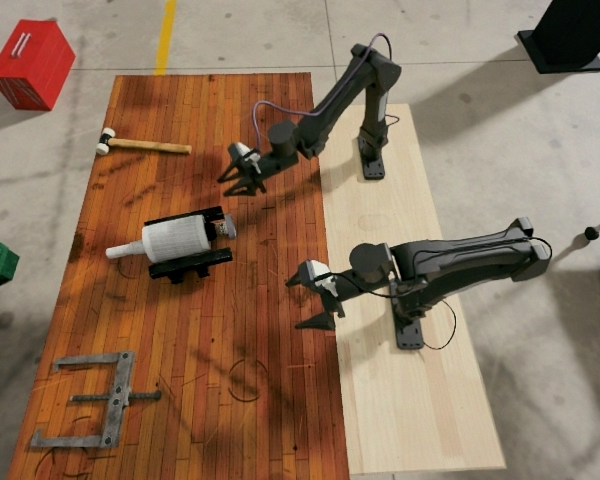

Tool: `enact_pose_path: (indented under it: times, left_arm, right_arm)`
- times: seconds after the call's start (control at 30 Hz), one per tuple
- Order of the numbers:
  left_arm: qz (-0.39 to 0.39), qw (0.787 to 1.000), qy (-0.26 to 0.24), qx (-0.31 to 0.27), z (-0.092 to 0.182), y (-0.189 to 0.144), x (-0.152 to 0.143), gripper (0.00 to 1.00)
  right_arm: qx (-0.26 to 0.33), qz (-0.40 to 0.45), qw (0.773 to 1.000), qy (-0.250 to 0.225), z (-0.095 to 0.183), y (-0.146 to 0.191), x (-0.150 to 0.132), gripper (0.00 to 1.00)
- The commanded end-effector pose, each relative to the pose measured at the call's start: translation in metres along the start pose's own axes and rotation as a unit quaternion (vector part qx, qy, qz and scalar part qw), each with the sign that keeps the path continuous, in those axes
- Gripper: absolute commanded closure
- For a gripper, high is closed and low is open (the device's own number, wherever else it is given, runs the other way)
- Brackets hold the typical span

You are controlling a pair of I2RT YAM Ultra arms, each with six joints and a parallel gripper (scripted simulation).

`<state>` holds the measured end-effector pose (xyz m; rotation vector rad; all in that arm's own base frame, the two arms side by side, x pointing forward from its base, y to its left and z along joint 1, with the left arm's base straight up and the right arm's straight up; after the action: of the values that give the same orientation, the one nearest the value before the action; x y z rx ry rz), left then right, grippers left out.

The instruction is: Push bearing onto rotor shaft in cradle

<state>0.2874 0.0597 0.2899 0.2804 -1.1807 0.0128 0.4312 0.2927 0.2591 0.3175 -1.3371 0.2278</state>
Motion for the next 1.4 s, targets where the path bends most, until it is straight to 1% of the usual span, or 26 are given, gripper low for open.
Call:
enact_pose_path:
  times: [0.0, 0.03, 0.1, 0.13, 0.23, 0.3, 0.37, 0.43, 0.5, 0.6, 0.67, 0.77, 0.97, 1.03, 1.07, 1.17, 1.23, 1.37]
  left_arm:
    - [0.012, 0.998, -0.059, -0.017, -0.005, -0.007, 0.04, 0.0]
    - [0.014, 0.997, -0.068, -0.021, -0.005, -0.009, 0.047, 0.0]
    - [0.014, 0.997, -0.068, -0.021, -0.005, -0.009, 0.047, 0.0]
    - [0.015, 0.997, -0.077, -0.025, -0.006, -0.011, 0.054, 0.0]
    - [0.017, 0.994, -0.101, -0.034, -0.006, -0.015, 0.072, 0.0]
    - [0.02, 0.992, -0.121, -0.044, -0.006, -0.02, 0.085, 0.0]
    - [0.022, 0.99, -0.133, -0.051, -0.006, -0.023, 0.095, 0.0]
    - [0.024, 0.987, -0.145, -0.058, -0.006, -0.027, 0.104, 0.0]
    - [0.026, 0.985, -0.158, -0.064, -0.005, -0.03, 0.114, 0.0]
    - [0.029, 0.981, -0.177, -0.073, -0.004, -0.034, 0.127, 0.0]
    - [0.029, 0.981, -0.177, -0.073, -0.004, -0.034, 0.127, 0.0]
    - [0.031, 0.979, -0.187, -0.078, -0.003, -0.037, 0.135, 0.0]
    - [0.035, 0.973, -0.211, -0.09, 0.0, -0.042, 0.151, 0.0]
    - [0.036, 0.971, -0.215, -0.093, 0.0, -0.044, 0.155, 0.0]
    - [0.036, 0.971, -0.214, -0.096, 0.0, -0.046, 0.155, 0.0]
    - [0.034, 0.974, -0.201, -0.095, 0.0, -0.046, 0.148, 0.0]
    - [0.034, 0.974, -0.201, -0.095, 0.0, -0.046, 0.148, 0.0]
    - [0.03, 0.975, -0.204, -0.082, 0.005, -0.037, 0.145, 0.0]
  right_arm:
    - [-0.048, -0.063, 0.997, 0.002, 0.009, 0.007, -0.004, 0.56]
    - [-0.052, -0.075, 0.996, -0.003, 0.013, 0.012, -0.001, 0.56]
    - [-0.052, -0.075, 0.996, -0.003, 0.013, 0.012, -0.001, 0.56]
    - [-0.056, -0.087, 0.995, -0.008, 0.017, 0.016, 0.001, 0.56]
    - [-0.072, -0.112, 0.991, -0.006, 0.028, 0.023, -0.009, 0.56]
    - [-0.088, -0.116, 0.989, 0.01, 0.031, 0.027, -0.032, 0.56]
    - [-0.097, -0.106, 0.989, 0.029, 0.027, 0.028, -0.051, 0.56]
    - [-0.085, -0.088, 0.991, 0.046, 0.021, 0.035, -0.064, 0.56]
    - [-0.063, -0.075, 0.994, 0.05, 0.013, 0.041, -0.066, 0.56]
    - [-0.069, -0.072, 0.994, 0.048, 0.002, 0.035, -0.069, 0.56]
    - [-0.069, -0.072, 0.994, 0.048, 0.002, 0.035, -0.069, 0.56]
    - [-0.079, -0.072, 0.993, 0.044, -0.003, 0.032, -0.074, 0.56]
    - [-0.095, -0.044, 0.99, 0.091, -0.007, 0.022, -0.123, 0.56]
    - [-0.097, -0.039, 0.99, 0.098, -0.007, 0.021, -0.133, 0.56]
    - [-0.097, -0.04, 0.99, 0.096, -0.006, 0.019, -0.132, 0.56]
    - [-0.087, -0.048, 0.992, 0.082, -0.005, 0.027, -0.118, 0.56]
    - [-0.087, -0.048, 0.992, 0.082, -0.005, 0.027, -0.118, 0.56]
    - [-0.078, -0.053, 0.993, 0.075, -0.004, 0.033, -0.104, 0.56]
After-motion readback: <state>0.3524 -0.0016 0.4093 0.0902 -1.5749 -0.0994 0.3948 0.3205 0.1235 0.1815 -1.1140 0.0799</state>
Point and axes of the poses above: on each arm, the point where the finger pads meet when closed, its own z axis back along the fingers, its own y axis across the jaws, x = y × z, the point moved 3 cm from there along z, back along the fingers, and after that the axes turned 7 degrees about -z, right-handed, at the moved point
